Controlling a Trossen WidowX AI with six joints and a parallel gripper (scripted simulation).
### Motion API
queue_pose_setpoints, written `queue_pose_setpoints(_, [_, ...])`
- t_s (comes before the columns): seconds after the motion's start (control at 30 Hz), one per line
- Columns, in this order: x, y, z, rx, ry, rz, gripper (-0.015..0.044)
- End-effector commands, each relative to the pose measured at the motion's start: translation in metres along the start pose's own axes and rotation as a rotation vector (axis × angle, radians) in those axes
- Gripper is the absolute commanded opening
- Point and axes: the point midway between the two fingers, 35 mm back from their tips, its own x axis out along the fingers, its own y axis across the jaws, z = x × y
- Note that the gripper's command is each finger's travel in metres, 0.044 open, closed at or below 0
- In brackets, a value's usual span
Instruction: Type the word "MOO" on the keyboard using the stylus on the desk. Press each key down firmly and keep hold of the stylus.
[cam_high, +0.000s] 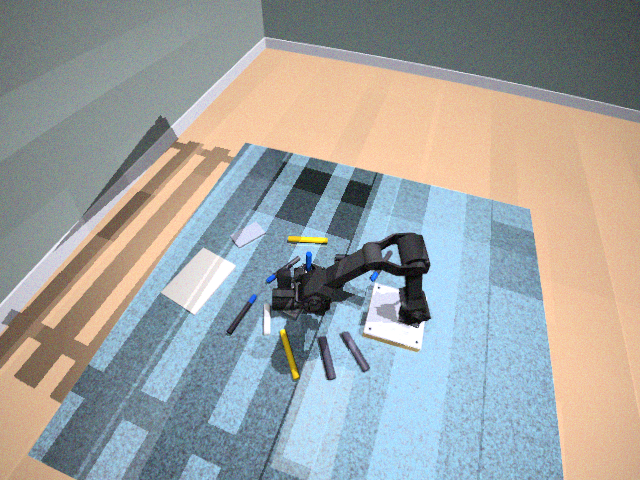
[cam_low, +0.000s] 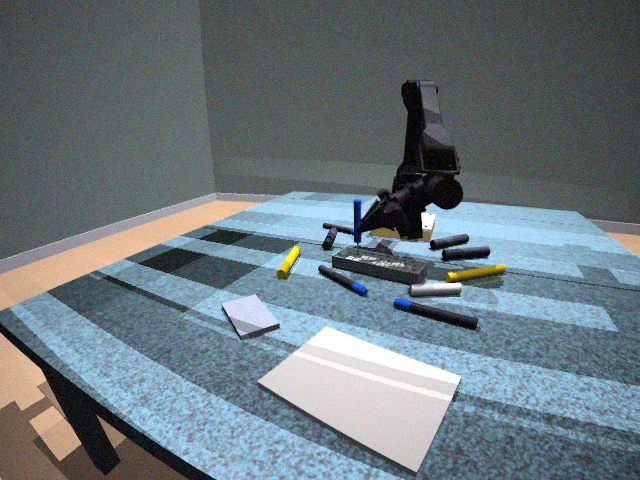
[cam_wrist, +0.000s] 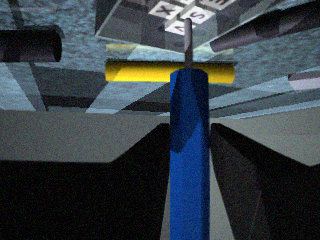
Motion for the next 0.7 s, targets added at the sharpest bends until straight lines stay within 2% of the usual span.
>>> queue_pose_setpoints(0.0, [0.0016, 0.0005, 0.0022, -0.004, 0.005, 0.001, 0.0081])
queue_pose_setpoints(0.67, [0.0065, 0.0006, 0.0106, -0.005, 0.005, 0.001, 0.0081])
